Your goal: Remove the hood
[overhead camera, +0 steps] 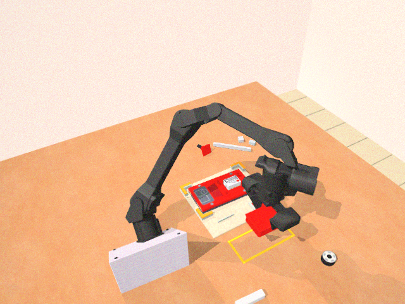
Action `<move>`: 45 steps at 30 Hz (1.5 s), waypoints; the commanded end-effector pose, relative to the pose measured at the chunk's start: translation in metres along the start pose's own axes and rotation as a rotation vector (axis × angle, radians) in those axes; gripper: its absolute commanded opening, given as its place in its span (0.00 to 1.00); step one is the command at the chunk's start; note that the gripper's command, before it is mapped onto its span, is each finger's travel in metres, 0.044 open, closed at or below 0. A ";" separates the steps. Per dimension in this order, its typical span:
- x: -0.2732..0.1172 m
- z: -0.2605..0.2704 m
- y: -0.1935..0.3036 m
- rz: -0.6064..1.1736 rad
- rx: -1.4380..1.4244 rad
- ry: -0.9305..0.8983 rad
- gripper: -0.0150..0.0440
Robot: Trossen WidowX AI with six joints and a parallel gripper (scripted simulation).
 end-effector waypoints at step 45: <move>0.035 0.000 -0.001 -0.002 0.006 -0.005 0.25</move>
Point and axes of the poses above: the point midway between the two fingers, 35 mm back from their tips, its own x axis out along the fingers, its own z axis across the jaws, y = z × x, the point moved 9 cm from there along -x, back along the fingers, and after that the axes turned 12 degrees about x, right-handed, at the moved point
